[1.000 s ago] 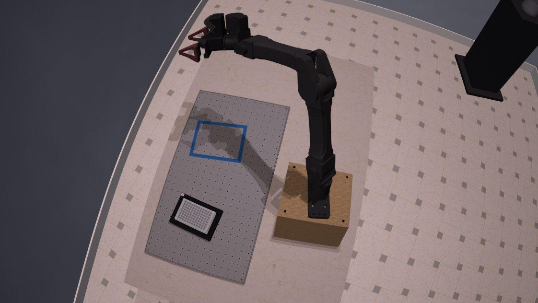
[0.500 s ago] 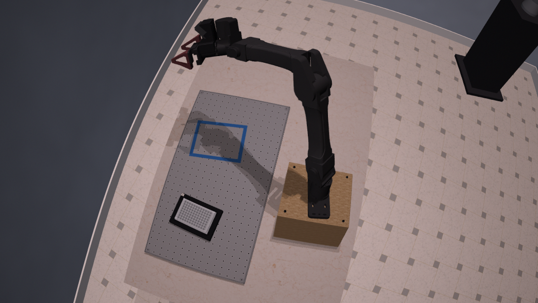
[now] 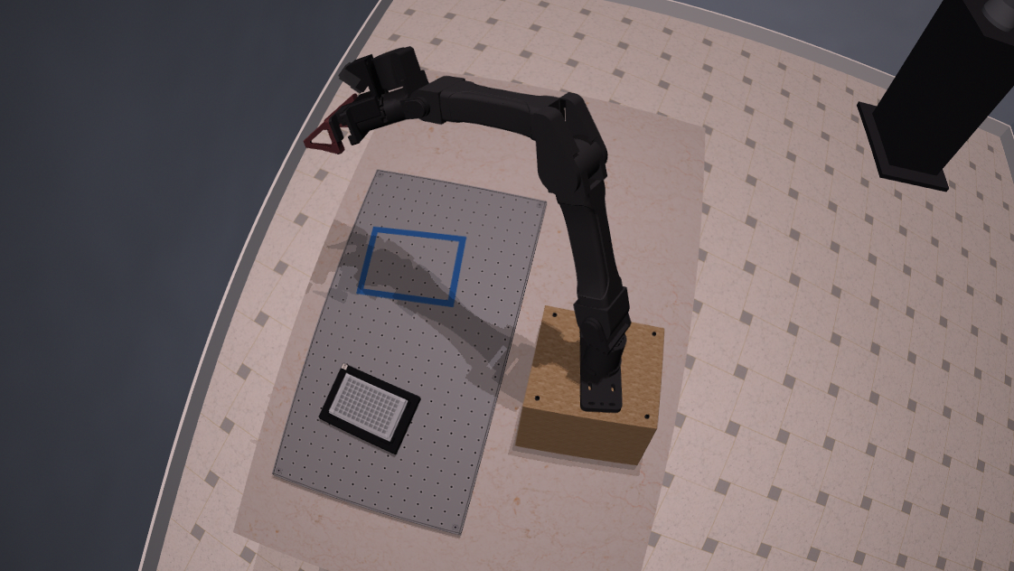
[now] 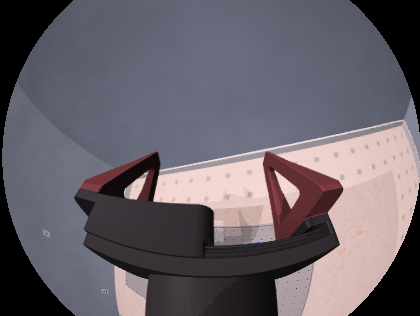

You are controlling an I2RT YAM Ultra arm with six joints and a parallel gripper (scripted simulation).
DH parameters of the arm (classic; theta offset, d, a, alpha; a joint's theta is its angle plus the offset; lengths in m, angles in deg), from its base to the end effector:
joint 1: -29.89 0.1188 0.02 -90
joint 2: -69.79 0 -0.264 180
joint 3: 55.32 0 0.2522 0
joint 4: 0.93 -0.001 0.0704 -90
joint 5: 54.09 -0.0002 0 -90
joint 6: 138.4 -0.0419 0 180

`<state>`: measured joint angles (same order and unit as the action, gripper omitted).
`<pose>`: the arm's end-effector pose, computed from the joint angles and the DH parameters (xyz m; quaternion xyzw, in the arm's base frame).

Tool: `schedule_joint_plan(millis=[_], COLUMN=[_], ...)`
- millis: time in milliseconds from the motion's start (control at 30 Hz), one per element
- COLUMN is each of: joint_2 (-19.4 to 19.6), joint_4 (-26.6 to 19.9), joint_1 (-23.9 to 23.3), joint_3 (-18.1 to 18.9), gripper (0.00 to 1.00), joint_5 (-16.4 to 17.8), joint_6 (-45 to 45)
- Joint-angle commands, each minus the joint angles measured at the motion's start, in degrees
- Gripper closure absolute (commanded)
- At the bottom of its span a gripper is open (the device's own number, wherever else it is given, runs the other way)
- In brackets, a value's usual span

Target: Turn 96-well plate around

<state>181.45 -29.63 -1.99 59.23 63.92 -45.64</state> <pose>0.4066 -0.2285 0.3299 0.0822 0.8279 0.0422 0.5532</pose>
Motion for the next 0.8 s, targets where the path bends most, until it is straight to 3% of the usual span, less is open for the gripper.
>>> schedule_joint_plan(millis=[0, 33, 133, 167, 200, 267, 333, 400, 433, 567, 600, 700, 767], joint_2=[-0.92, -1.68, -1.83, 0.88, 1.61, 1.61, 3.28, 0.99, 0.87, 0.49, 3.28, 5.96, 3.44], joint_4=[-3.81, -2.81, 1.65, -2.4, -4.99, -4.99, -10.16, -8.55, -7.56, -2.37, -6.51, -14.54, -12.47], joint_1=[2.56, 3.0, 4.34, 4.81, 5.26, 5.26, 6.16, 7.03, 7.46, 9.08, 9.56, 10.97, 11.82], joint_3=[1.92, -1.52, -4.34, -0.42, 1.2, 1.2, 4.64, 2.78, -0.68, -4.38, -0.33, 5.14, 1.19], gripper=[0.0, 0.0, 0.0, 0.0, 0.0, 0.0, 0.0, 0.0, 0.0, 0.0, 0.0, 0.0, 0.0], joint_5=[-1.55, -1.94, -3.12, -3.57, -4.01, -4.01, -4.79, -5.51, -5.86, -7.19, -7.71, -9.08, -9.73], joint_6=[-2.11, -2.35, -3.06, -3.49, -3.95, -3.95, -4.94, -5.52, -5.79, -6.78, -7.2, -8.59, -9.19])
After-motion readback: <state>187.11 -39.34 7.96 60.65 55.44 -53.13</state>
